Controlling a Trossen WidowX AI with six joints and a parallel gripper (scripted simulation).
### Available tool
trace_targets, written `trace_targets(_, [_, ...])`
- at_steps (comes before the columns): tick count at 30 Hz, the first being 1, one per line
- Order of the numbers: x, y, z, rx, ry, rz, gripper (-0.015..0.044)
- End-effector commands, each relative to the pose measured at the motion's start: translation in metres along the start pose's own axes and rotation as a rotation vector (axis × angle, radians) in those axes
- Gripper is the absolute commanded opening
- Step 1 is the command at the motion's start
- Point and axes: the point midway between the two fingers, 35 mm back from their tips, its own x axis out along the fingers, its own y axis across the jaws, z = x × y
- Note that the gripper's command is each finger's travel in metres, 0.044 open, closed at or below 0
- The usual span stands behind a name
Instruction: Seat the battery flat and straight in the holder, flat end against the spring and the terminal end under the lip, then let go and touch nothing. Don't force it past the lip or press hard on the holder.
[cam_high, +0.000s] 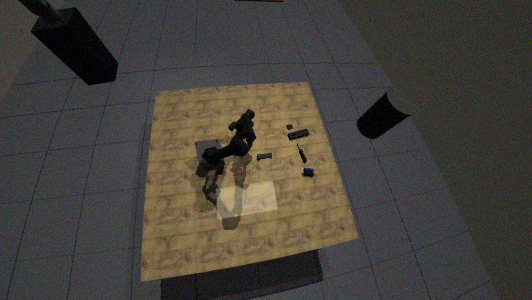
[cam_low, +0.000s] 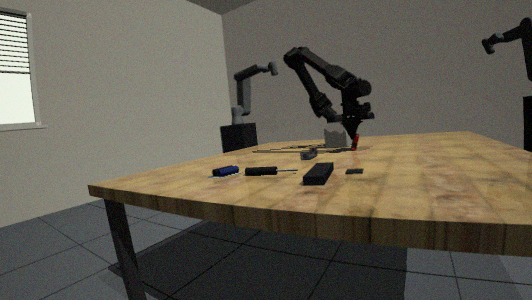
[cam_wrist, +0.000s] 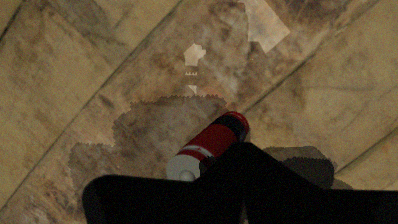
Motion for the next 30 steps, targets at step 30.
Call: trace_targets(30, [-0.077,0.025,-0.003,-0.001,0.011,0.007,0.0000])
